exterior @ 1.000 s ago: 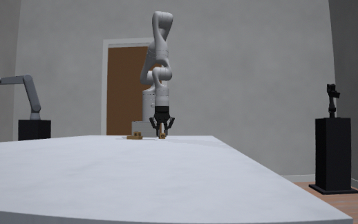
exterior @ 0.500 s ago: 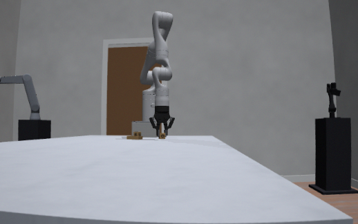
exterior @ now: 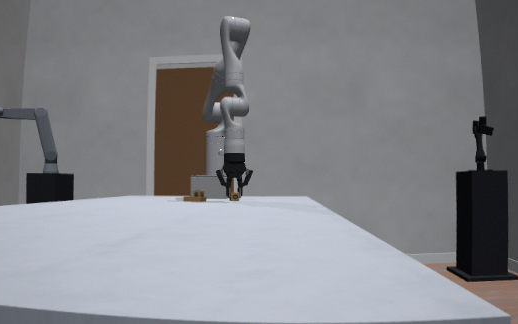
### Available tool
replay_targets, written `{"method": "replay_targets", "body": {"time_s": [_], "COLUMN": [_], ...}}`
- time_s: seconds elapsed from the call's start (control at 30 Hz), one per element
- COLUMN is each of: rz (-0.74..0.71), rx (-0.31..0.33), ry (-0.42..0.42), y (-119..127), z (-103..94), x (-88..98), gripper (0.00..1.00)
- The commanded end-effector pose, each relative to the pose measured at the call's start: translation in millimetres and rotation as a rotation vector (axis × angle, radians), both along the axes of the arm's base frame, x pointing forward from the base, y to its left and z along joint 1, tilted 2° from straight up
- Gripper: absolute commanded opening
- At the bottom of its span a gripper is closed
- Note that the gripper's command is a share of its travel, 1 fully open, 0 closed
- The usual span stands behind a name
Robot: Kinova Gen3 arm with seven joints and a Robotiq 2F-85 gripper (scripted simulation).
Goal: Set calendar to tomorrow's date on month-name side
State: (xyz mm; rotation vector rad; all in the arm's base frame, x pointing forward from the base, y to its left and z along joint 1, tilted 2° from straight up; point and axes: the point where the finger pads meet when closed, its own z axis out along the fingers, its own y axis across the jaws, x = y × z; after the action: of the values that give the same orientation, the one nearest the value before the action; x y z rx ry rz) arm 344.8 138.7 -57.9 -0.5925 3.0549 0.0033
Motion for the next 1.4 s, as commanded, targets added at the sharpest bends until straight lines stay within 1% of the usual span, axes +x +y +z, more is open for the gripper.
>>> {"method": "replay_targets", "body": {"time_s": [0.0,1.37], "rz": [0.000,0.000], "rx": [0.001,0.001], "ry": [-0.001,-0.001], "y": [0.2,0.3], "z": [0.5,-3.0], "x": [0.5,0.6], "gripper": [0.26,0.26]}}
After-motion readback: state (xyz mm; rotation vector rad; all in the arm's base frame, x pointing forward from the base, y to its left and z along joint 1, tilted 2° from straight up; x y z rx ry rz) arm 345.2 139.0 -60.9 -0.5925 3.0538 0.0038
